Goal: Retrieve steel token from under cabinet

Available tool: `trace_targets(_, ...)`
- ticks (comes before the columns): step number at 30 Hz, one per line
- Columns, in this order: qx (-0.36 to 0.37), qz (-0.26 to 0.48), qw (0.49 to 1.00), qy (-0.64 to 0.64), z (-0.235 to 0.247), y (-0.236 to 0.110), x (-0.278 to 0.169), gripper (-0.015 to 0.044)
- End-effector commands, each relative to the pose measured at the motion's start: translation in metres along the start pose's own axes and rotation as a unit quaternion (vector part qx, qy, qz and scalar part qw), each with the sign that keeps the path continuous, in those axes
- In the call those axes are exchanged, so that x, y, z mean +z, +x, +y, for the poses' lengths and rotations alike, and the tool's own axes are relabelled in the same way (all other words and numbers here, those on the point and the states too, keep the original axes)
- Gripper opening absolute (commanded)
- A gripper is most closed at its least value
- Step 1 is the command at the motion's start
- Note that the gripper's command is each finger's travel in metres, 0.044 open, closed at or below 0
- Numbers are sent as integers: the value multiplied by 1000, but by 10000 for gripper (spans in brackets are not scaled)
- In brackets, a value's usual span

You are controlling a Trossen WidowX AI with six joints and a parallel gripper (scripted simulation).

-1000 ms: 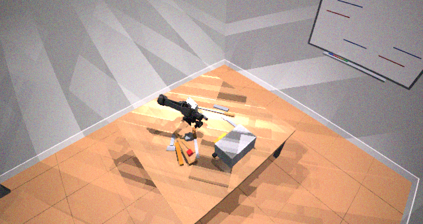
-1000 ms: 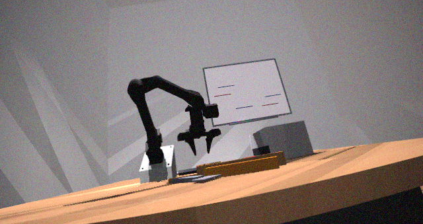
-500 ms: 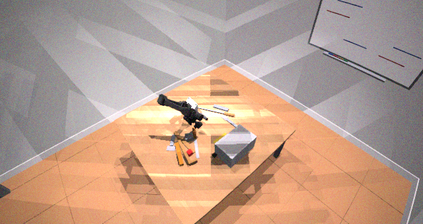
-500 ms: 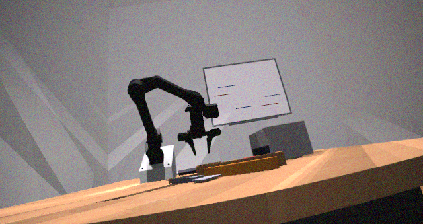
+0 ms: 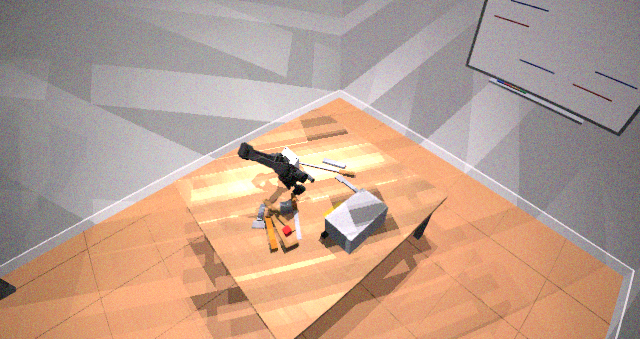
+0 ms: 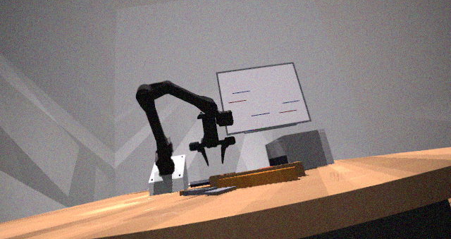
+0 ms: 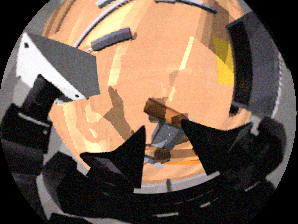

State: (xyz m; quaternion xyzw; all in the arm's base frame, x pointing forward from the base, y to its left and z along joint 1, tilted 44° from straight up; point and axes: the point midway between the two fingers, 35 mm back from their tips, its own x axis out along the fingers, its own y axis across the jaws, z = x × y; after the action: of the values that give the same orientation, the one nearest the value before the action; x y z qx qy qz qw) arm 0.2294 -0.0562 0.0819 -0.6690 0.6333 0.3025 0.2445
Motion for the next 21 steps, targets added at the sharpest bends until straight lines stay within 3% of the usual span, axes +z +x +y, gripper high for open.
trace_targets(1, 0, -2, 1000, 16, 0, 0, 0, 270)
trace_targets(21, 0, -2, 996, 94, 0, 0, 0, 270)
